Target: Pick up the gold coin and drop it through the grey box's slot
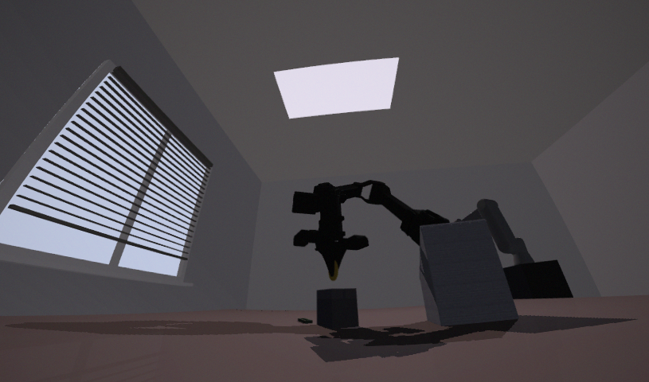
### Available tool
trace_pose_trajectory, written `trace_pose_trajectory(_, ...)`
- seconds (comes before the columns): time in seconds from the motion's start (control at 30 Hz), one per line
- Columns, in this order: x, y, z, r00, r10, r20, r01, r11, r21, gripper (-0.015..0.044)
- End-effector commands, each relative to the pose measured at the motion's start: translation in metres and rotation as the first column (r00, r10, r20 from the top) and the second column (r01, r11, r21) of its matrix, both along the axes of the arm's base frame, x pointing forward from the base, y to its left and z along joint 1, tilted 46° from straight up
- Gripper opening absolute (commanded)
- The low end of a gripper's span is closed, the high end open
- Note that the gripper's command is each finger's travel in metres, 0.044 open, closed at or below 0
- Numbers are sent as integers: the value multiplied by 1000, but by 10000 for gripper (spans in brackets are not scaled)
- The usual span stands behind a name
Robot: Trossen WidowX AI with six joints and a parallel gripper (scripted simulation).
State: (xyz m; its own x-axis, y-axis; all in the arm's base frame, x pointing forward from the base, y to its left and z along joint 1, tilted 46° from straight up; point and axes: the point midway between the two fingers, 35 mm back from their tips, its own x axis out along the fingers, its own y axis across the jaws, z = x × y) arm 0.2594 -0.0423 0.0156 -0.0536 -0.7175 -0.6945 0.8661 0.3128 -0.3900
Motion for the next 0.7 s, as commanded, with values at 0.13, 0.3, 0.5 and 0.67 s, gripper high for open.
trace_pose_trajectory(0.13, -3, 4, -2, 1000, -3, 2, 3, 1000, 0, 0)
trace_pose_trajectory(0.3, -5, 5, -3, 1000, -2, 2, 2, 1000, 0, 0)
trace_pose_trajectory(0.5, -3, 3, -2, 1000, -1, 3, 1, 1000, -3, 0)
trace_pose_trajectory(0.67, -3, 2, -2, 1000, -2, 3, 2, 1000, -3, 0)
